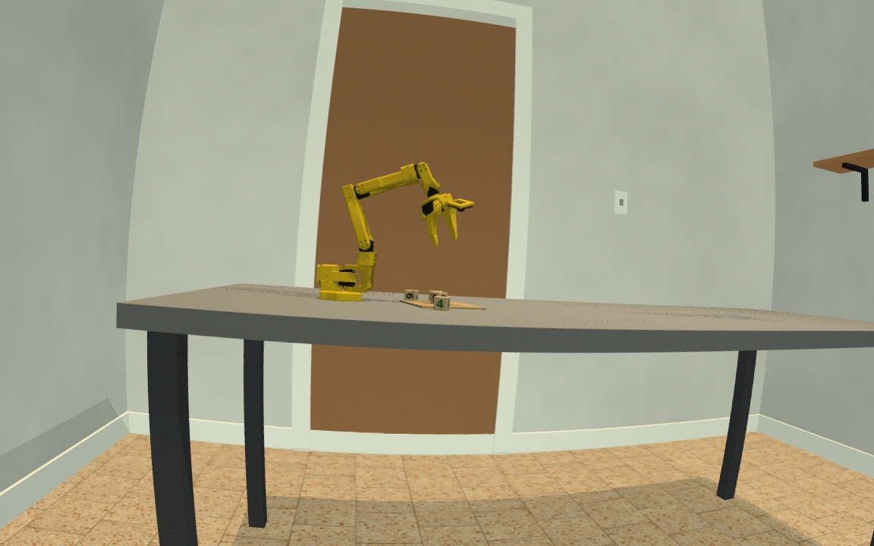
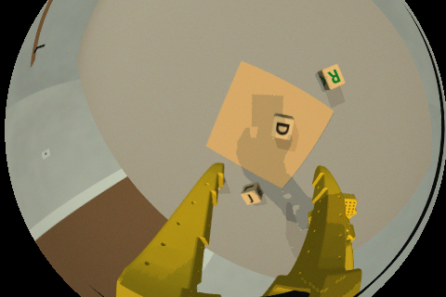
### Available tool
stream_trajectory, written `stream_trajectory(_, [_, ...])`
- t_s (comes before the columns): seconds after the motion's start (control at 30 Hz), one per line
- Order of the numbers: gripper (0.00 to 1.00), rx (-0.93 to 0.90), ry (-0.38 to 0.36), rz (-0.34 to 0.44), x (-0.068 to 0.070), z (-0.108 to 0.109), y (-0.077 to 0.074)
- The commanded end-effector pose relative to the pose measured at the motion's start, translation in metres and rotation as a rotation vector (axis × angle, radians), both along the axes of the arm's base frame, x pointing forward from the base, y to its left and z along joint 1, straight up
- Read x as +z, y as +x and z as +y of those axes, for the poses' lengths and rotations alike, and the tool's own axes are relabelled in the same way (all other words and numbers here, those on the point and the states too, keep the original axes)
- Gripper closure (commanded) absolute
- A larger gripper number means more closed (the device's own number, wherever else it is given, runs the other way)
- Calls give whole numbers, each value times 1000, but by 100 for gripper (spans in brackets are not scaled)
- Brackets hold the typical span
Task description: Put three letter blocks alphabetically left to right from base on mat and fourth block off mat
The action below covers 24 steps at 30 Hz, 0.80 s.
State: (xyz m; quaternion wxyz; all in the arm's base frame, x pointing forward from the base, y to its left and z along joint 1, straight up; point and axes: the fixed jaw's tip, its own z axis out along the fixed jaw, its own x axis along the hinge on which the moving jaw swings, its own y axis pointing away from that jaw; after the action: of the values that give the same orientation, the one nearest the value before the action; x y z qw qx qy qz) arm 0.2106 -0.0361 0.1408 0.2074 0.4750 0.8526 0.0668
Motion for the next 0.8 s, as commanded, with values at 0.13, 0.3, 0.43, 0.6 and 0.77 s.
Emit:
stream_trajectory(0.13, [68, 0, 7, 20, -4, 0, 4])
stream_trajectory(0.3, [68, -1, 33, 155, -30, 0, 5])
stream_trajectory(0.43, [68, -1, 45, 216, -42, 0, 4])
stream_trajectory(0.6, [68, -1, 71, 351, -67, 1, 0])
stream_trajectory(0.77, [68, -1, 84, 421, -80, 2, -4])
